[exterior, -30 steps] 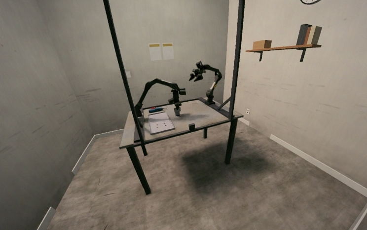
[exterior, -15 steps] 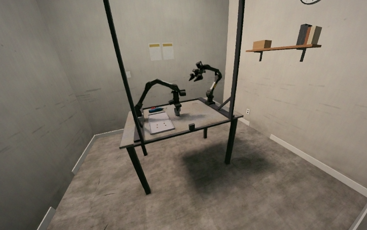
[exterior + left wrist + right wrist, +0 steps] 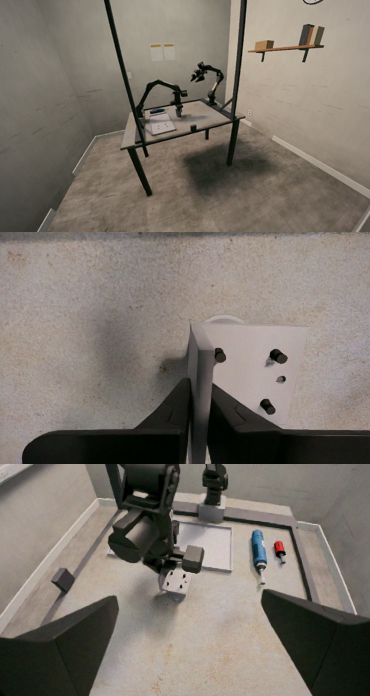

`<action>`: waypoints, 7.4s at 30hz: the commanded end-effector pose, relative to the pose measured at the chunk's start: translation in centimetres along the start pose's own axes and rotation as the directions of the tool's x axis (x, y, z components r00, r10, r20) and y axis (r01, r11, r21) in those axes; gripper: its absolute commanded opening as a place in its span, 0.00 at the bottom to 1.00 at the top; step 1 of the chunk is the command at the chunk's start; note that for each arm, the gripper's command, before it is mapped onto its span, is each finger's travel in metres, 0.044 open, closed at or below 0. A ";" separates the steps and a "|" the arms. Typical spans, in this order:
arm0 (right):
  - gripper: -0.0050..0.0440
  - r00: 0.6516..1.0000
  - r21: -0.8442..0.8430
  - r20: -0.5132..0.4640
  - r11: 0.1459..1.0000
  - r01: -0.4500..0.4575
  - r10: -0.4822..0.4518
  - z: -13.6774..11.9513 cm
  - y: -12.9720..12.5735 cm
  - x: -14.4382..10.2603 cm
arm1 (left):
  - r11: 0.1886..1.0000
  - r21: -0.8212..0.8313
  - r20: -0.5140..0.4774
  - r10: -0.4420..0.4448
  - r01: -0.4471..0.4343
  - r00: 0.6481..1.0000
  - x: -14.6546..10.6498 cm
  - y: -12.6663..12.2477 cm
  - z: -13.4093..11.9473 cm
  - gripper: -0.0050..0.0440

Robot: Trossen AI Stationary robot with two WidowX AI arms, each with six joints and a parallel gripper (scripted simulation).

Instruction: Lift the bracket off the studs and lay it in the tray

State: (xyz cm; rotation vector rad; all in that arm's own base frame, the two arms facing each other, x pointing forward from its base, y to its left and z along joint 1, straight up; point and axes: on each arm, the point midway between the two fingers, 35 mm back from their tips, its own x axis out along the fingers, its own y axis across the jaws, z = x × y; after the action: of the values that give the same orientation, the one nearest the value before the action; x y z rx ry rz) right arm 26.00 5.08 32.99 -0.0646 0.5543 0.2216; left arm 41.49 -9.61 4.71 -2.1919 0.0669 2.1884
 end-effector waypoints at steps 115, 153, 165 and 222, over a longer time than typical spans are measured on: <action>1.00 1.000 -0.006 0.021 1.000 -0.014 0.014 2.1 0.8 21.5 | 0.998 -0.063 -0.008 0.003 -0.004 1.000 2.0 4.3 21.1 0.00; 1.00 1.000 -0.008 0.025 1.000 -0.014 0.014 2.2 0.8 21.3 | 0.998 -0.063 0.000 -0.001 0.001 1.000 4.8 4.3 21.1 0.00; 1.00 1.000 -0.008 0.025 1.000 -0.014 0.014 2.2 0.8 21.3 | 0.998 -0.063 -0.015 0.007 -0.008 1.000 4.9 4.5 20.7 0.00; 1.00 1.000 -0.008 0.025 1.000 -0.014 0.014 2.2 0.8 21.3 | 0.998 -0.063 -0.033 0.016 -0.018 0.999 -2.7 4.6 20.5 1.00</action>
State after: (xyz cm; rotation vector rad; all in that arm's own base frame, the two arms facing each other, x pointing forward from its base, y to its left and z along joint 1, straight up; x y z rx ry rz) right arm 44.54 10.13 22.14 -0.0700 0.5628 0.2378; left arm 20.50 -12.76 6.36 -2.2423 0.0087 2.2067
